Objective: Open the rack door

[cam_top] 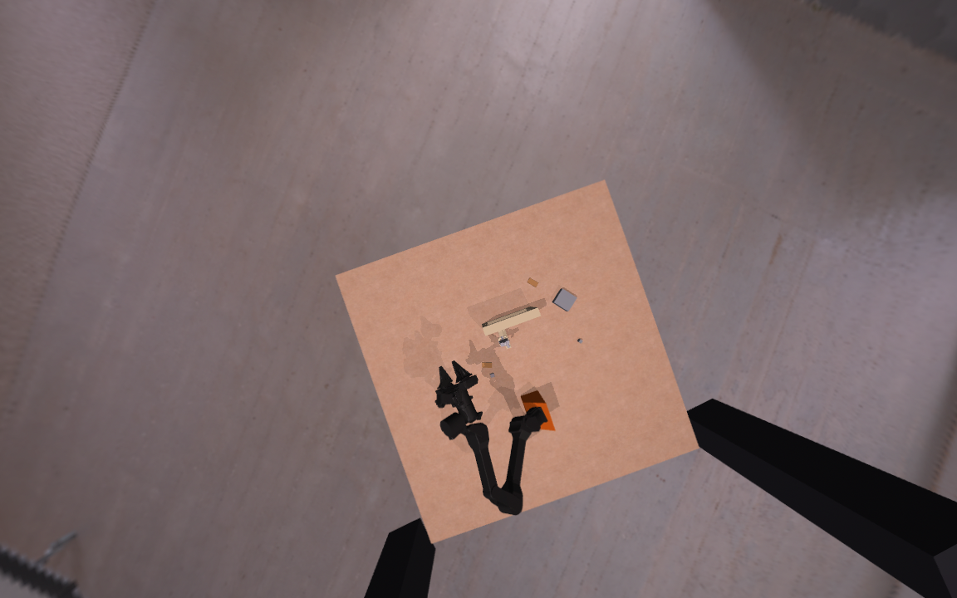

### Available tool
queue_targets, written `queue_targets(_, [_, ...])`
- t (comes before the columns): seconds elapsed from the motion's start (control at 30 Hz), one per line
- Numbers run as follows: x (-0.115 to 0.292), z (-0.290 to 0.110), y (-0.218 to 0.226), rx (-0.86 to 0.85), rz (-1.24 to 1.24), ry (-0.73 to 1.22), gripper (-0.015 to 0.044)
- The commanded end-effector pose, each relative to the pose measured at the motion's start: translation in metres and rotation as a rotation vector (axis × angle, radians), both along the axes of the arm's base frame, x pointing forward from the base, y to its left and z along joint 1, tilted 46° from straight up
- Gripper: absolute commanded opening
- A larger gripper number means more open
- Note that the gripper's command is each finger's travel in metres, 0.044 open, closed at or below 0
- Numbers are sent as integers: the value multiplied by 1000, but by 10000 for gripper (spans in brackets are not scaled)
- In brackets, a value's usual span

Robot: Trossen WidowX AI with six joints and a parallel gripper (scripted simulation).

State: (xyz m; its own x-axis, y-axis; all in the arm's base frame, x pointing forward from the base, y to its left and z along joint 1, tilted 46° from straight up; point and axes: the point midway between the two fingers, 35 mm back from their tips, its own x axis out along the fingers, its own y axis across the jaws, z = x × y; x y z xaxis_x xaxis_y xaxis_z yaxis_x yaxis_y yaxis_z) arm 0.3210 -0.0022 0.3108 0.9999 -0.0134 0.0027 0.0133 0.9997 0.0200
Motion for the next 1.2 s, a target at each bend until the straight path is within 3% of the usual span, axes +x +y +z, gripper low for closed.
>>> queue_targets(0.0, [1,-1,0,-1,0,5,374])
queue_targets(0.13, [11,-16,-5,-25,5,98,285])
queue_targets(0.63, [40,-84,-33,-60,62,508,285])
queue_targets(1.17, [41,-148,-64,49,158,857,285])
